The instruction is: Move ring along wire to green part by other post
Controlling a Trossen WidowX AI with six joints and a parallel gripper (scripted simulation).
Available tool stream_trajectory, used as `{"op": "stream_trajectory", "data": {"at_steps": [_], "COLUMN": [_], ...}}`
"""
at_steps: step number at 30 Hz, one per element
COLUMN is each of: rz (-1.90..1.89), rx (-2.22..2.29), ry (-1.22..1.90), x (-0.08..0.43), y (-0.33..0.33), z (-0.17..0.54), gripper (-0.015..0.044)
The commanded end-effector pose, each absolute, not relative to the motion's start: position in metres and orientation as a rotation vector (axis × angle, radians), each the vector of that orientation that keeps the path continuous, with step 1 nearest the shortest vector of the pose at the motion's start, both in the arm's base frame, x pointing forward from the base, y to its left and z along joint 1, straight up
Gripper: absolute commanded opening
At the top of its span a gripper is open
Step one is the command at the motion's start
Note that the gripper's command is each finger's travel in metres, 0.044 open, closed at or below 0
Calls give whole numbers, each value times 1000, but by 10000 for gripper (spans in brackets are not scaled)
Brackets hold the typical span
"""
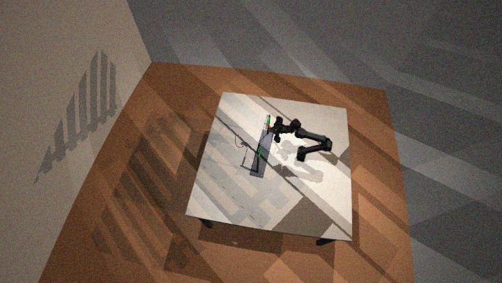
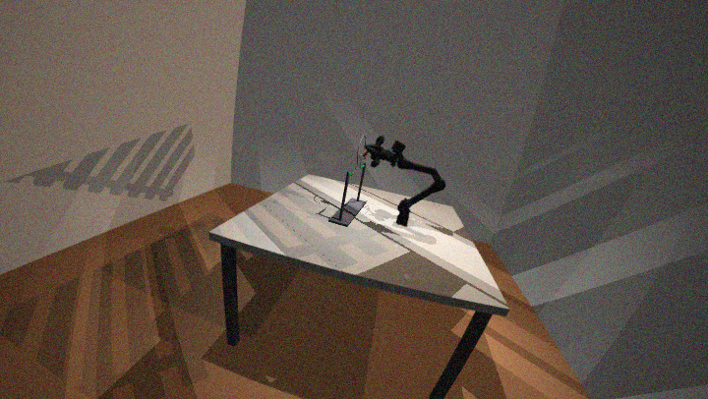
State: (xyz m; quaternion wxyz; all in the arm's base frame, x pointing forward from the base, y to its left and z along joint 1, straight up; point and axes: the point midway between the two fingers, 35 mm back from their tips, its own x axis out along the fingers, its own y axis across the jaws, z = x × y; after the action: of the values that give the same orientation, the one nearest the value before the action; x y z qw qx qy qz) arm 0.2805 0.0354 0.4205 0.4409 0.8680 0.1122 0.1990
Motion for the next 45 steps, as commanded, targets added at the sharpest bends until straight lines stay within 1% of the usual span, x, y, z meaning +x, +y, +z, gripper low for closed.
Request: {"op": "stream_trajectory", "data": {"at_steps": [1,45], "rz": [487,314], "rx": [2160,1693], "ry": [290,398], "x": [282,283], "y": [33,38], "z": [423,410], "gripper": [-150,-150]}}
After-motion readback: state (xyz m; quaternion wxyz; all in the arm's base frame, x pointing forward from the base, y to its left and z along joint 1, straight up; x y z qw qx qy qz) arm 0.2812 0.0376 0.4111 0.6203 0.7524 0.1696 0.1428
